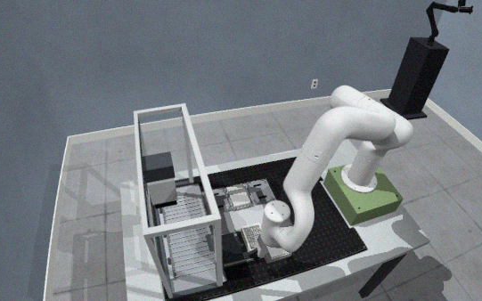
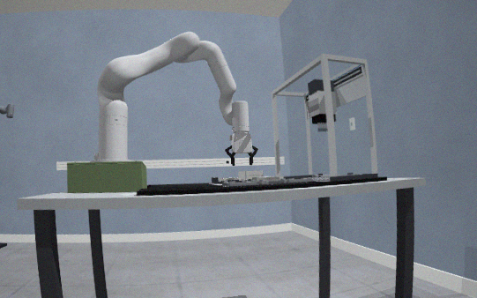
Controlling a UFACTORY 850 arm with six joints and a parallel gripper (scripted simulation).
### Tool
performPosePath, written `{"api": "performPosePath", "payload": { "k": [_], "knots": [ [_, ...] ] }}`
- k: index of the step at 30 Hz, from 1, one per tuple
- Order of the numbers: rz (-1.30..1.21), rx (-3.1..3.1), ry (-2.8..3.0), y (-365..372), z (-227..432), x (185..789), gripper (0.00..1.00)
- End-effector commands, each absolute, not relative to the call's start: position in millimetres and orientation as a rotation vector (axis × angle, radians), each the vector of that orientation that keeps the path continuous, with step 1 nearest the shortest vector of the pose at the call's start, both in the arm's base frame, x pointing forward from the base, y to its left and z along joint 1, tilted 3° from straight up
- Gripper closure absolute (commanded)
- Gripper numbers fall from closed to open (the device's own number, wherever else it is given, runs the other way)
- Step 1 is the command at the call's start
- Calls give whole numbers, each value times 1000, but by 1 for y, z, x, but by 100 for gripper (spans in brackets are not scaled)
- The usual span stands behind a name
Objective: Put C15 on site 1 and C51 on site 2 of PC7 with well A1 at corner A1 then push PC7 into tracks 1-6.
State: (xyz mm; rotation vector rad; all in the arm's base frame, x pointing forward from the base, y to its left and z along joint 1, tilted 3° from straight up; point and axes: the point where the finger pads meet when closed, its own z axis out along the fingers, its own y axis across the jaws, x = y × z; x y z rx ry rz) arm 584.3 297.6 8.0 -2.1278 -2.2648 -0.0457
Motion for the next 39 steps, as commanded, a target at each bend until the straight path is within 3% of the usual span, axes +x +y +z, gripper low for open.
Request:
{"api": "performPosePath", "payload": {
  "k": [1, 29, 30, 39],
  "knots": [
    [-49, -2128, -2265, 298, 16, 585, 0],
    [-49, -2128, -2265, 296, 46, 585, 0],
    [-48, -2165, -2229, 293, 46, 581, 18],
    [-41, -2440, -1919, 269, 44, 549, 18]
  ]
}}
